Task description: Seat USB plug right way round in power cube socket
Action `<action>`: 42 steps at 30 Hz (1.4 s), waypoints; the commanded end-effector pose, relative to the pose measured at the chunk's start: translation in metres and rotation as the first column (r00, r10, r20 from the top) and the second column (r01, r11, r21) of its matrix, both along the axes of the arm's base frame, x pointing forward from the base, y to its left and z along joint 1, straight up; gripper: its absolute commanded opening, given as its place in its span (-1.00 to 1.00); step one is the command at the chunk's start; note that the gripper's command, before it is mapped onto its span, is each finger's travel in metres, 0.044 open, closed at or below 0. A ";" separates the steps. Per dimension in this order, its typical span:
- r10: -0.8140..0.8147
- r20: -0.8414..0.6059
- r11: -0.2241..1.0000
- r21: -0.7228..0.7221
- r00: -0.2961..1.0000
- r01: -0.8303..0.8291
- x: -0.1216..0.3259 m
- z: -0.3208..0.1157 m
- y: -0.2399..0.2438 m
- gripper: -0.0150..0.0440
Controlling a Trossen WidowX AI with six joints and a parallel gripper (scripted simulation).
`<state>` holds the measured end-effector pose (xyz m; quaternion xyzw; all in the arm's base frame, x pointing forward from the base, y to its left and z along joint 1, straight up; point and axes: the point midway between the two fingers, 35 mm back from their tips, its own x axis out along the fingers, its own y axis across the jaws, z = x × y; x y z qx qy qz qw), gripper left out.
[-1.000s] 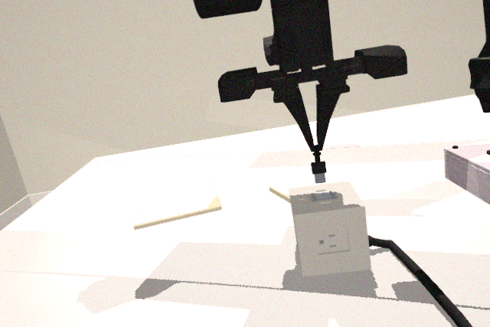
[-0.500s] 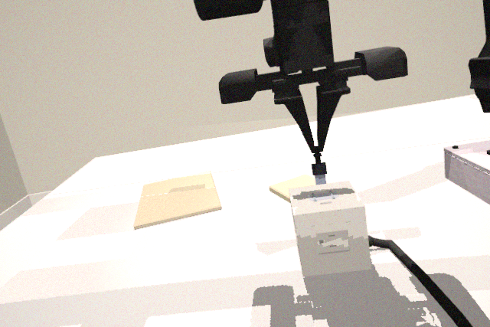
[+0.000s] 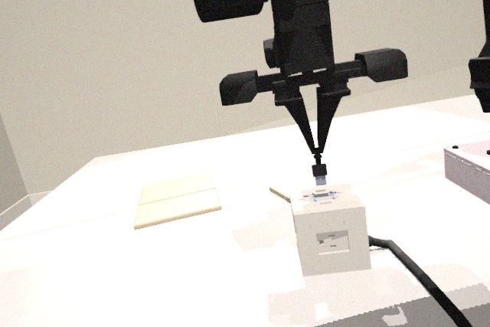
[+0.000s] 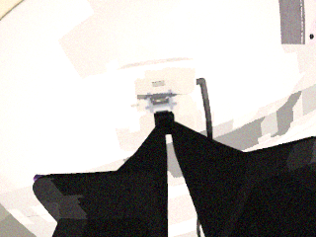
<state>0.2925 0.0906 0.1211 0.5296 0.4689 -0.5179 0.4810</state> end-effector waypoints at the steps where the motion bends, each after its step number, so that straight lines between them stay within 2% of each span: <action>1: 0.005 0.001 1.000 -0.006 1.000 -0.005 0.000 -0.001 -0.001 -0.49; 42: 0.024 0.000 1.000 -0.017 1.000 -0.024 -0.001 -0.006 -0.003 -0.49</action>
